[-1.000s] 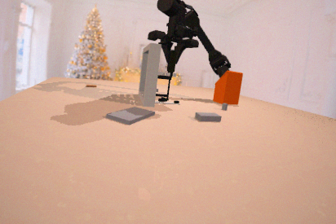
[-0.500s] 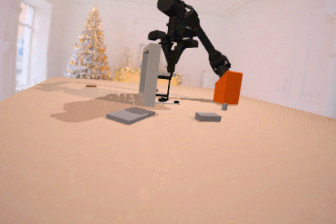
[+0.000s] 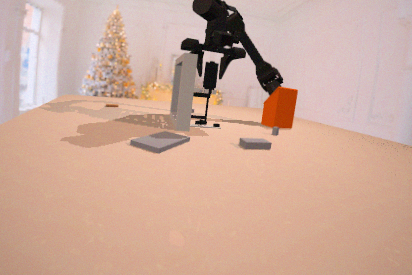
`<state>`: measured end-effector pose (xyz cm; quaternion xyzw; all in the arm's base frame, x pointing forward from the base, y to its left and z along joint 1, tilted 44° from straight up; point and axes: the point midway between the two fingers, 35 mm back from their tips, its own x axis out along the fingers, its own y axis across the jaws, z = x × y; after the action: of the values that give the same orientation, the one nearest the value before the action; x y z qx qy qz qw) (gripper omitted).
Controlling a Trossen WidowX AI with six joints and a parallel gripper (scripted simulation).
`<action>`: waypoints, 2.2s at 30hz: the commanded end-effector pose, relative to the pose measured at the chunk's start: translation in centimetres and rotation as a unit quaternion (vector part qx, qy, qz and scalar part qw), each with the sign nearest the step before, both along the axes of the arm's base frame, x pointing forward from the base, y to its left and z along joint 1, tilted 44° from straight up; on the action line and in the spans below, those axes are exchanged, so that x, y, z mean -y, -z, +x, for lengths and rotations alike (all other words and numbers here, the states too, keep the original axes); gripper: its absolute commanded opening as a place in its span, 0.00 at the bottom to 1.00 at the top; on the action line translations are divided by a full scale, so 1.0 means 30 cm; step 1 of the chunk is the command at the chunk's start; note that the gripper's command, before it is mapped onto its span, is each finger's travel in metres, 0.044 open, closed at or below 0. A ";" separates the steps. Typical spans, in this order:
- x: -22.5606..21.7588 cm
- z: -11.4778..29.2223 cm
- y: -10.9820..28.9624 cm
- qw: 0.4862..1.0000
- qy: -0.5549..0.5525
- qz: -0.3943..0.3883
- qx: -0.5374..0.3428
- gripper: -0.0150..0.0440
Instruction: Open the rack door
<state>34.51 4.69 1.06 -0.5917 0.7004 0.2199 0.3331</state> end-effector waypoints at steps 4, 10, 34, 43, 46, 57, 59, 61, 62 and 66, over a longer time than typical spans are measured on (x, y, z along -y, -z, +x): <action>0.001 -0.001 -0.001 0.985 0.126 -0.015 0.118 0.75; 0.001 -0.001 -0.001 0.948 0.230 -0.026 0.217 0.75; 0.000 -0.001 -0.001 0.608 0.577 -0.062 0.542 0.75; 0.000 -0.001 -0.001 0.417 0.660 -0.071 0.620 0.75; 0.001 -0.001 -0.001 0.349 0.681 -0.074 0.640 0.75; 0.001 -0.001 -0.001 0.084 0.724 -0.078 0.681 0.75; 0.001 -0.001 -0.001 0.034 0.726 -0.078 0.683 0.75; 0.001 -0.001 -0.001 -0.015 0.726 -0.078 0.683 0.75; 0.001 -0.001 -0.001 -0.040 0.725 -0.078 0.683 0.75; 0.002 -0.001 -0.001 -0.122 0.721 -0.077 0.678 0.75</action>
<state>34.51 4.69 1.07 -0.3645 -0.1818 0.7113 -0.5729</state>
